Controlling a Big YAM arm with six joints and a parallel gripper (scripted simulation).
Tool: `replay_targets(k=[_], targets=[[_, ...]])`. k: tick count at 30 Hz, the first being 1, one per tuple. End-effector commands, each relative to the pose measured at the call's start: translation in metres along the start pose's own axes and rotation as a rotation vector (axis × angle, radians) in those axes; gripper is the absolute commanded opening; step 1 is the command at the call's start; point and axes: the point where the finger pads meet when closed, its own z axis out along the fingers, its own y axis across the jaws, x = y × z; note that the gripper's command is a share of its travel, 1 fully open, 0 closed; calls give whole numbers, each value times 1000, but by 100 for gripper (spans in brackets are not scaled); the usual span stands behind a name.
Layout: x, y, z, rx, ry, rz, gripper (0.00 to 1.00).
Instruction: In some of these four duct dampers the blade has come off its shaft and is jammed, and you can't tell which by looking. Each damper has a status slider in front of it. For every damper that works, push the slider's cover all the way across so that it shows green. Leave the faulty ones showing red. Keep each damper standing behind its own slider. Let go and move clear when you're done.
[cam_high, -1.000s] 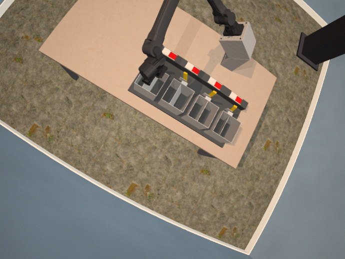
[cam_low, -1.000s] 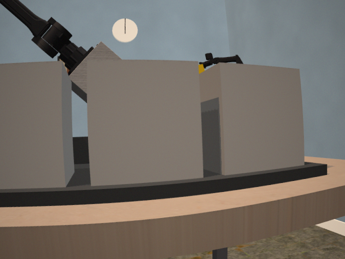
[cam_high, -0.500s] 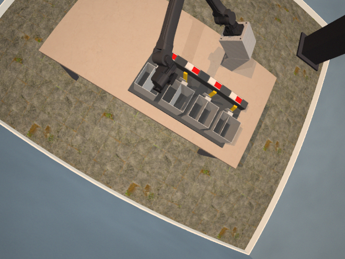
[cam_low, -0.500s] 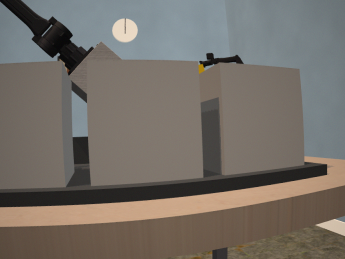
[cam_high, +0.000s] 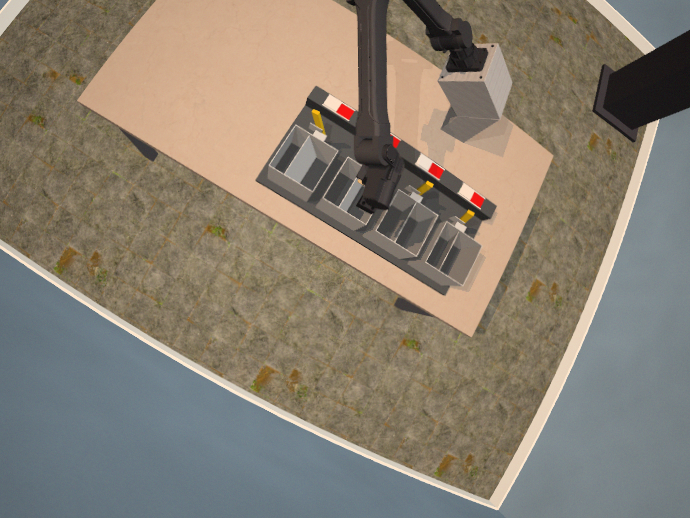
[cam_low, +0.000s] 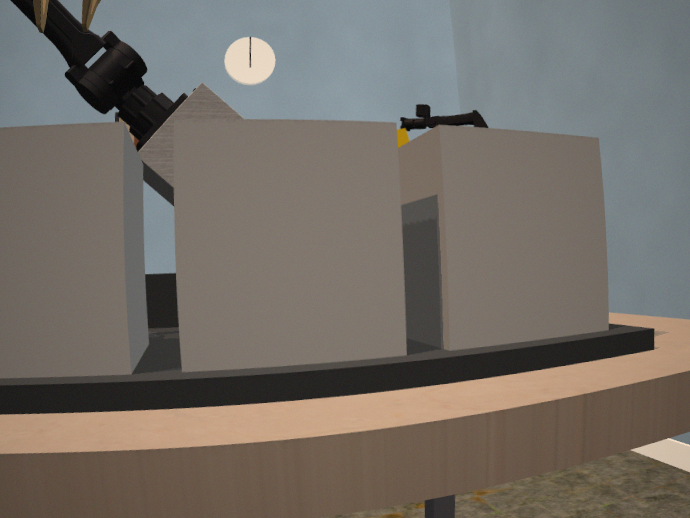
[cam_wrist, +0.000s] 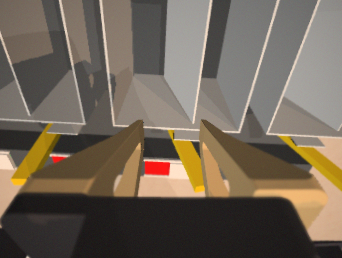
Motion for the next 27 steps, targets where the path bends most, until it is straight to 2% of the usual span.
replay_targets(k=[1,5,7,12,27], targets=[[-16,-32,-7,0,-23,127,36],[-8,-25,0,1,-5,107,36],[-10,-3,-9,-1,-23,65,36],[-8,-15,-1,0,-6,81,36],[-8,-15,-1,0,-7,81,36]])
